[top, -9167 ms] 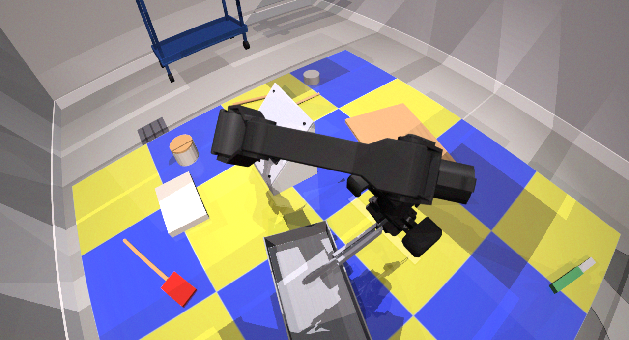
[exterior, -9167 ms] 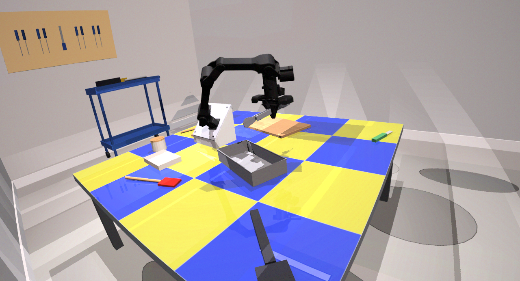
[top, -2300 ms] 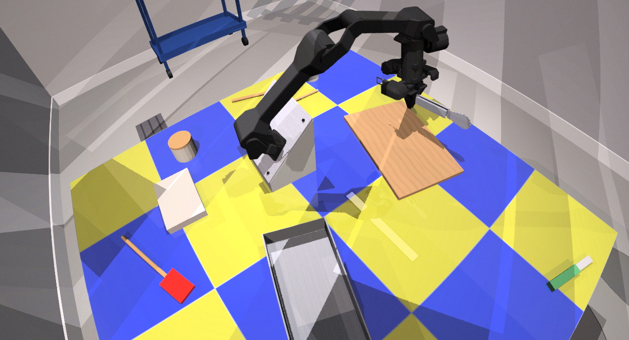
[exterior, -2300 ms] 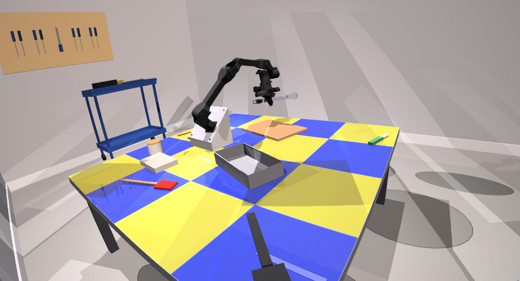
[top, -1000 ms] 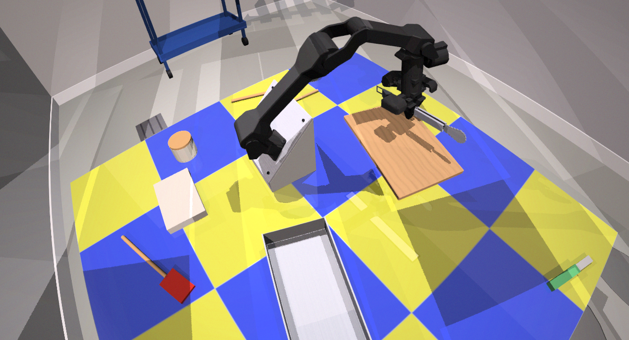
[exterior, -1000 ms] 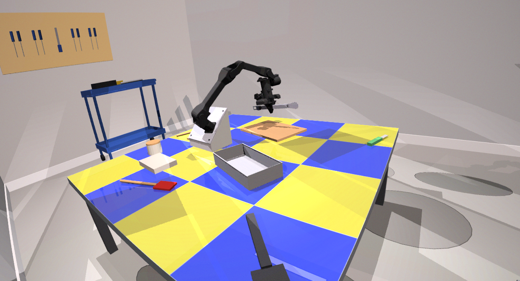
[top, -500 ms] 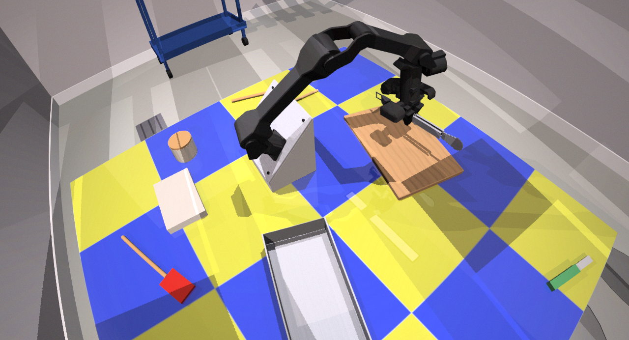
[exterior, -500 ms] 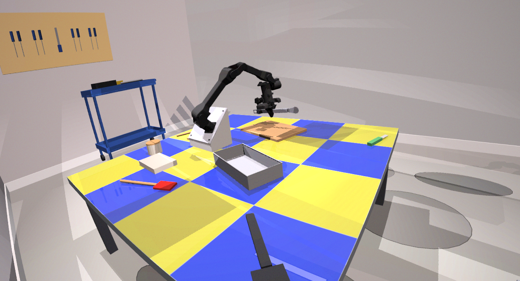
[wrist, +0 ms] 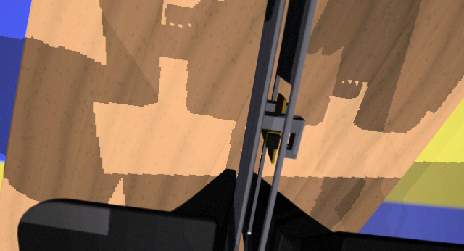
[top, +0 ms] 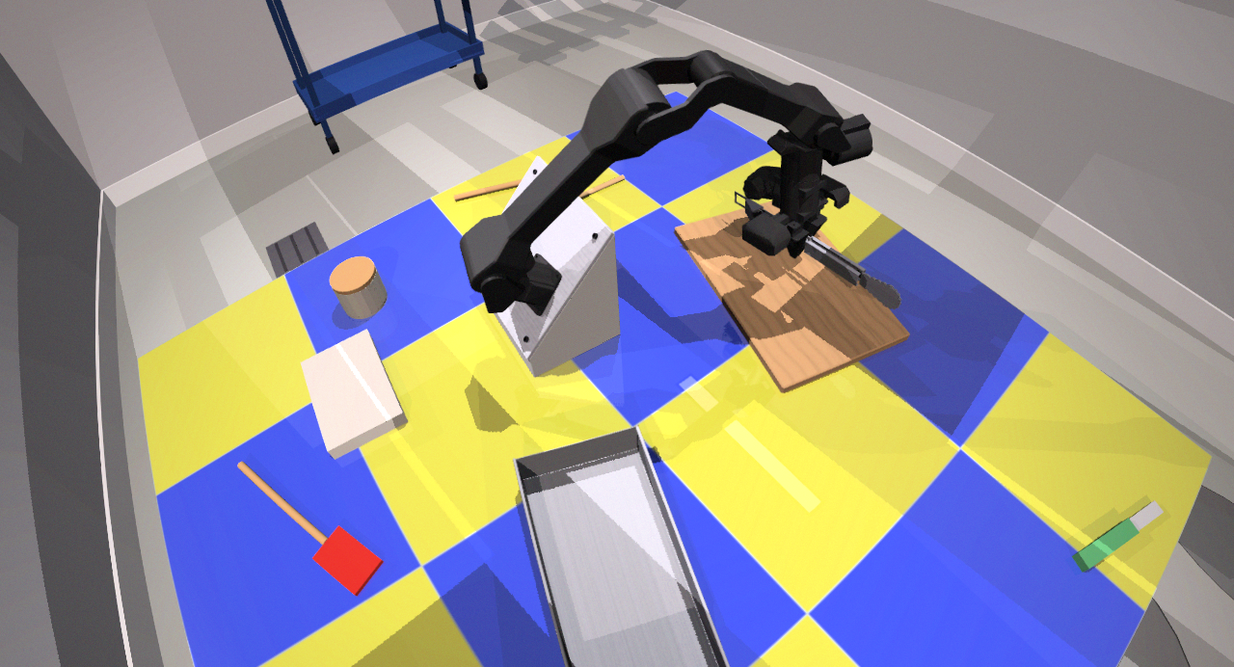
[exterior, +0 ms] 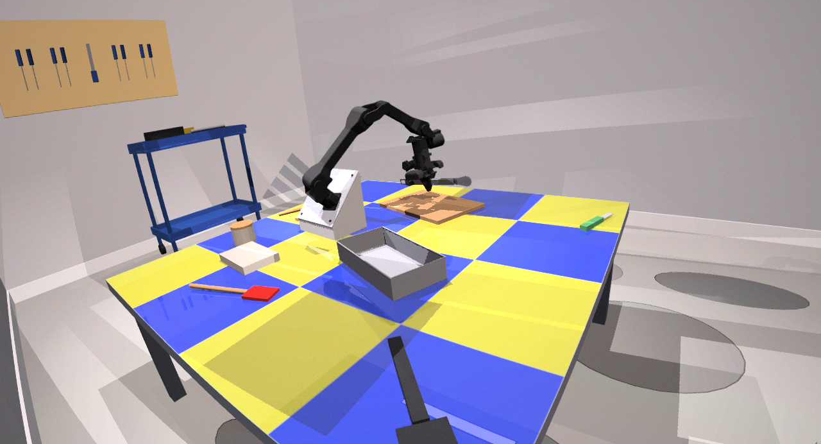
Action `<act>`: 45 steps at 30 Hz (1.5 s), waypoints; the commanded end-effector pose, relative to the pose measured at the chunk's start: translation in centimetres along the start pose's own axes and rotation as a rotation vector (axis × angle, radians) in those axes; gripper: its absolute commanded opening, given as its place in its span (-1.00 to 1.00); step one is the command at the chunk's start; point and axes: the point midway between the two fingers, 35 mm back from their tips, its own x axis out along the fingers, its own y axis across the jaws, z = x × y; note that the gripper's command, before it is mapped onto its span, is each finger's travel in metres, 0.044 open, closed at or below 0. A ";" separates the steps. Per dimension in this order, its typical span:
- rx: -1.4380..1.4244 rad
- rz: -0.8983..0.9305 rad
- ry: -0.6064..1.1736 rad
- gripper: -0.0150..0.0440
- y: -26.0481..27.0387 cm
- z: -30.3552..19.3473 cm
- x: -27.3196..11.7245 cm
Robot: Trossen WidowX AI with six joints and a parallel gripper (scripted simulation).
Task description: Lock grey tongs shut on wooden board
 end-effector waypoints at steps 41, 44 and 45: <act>0.000 -0.010 -0.014 1.00 0.5 0.8 1.2; -0.004 -0.008 -0.032 1.00 0.4 2.8 -1.1; -0.005 -0.006 -0.041 1.00 0.4 3.8 -2.2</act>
